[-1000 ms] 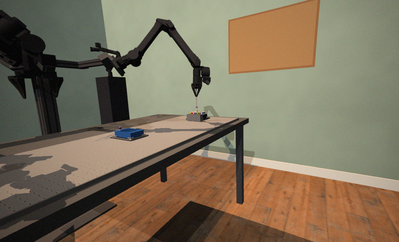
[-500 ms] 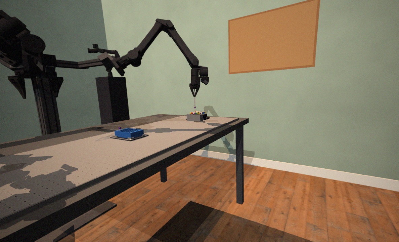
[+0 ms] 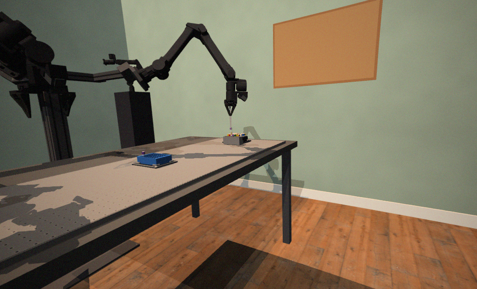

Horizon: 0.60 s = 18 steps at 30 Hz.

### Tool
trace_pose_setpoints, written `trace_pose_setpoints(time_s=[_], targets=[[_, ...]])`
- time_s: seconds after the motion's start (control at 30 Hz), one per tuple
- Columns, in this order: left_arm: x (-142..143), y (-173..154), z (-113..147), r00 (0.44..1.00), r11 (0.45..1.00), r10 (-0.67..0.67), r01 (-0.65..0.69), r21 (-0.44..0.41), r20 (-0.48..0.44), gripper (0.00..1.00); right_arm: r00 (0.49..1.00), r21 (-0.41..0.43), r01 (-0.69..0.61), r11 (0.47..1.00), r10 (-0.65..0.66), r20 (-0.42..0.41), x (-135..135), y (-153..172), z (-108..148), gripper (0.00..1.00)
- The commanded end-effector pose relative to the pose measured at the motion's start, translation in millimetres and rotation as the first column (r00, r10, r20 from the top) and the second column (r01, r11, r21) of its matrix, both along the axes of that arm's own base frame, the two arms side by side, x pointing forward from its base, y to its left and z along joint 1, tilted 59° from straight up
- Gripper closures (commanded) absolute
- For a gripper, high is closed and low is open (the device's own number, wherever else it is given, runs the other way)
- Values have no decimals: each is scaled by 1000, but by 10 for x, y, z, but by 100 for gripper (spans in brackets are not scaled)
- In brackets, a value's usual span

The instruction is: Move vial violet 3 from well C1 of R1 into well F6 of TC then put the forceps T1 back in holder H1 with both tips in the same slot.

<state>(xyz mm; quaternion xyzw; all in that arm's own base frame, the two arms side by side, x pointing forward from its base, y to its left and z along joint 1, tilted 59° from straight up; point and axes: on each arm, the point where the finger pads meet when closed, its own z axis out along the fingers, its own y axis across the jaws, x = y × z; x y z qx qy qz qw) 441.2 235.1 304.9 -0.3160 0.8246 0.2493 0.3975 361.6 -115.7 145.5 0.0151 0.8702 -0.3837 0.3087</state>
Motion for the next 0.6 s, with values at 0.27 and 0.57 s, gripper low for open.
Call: trace_pose_setpoints(time_s=[0.27, 0.57], targets=[[52, -173, -20, 999, 1000, -10, 9, 3, 36, 91, 999, 5, 5, 1000, -5, 47, 71, 16, 135, 0], [86, -263, -269, 1000, 1000, -10, 10, -6, 9, 91, 999, 5, 5, 1000, -5, 47, 71, 16, 135, 0]])
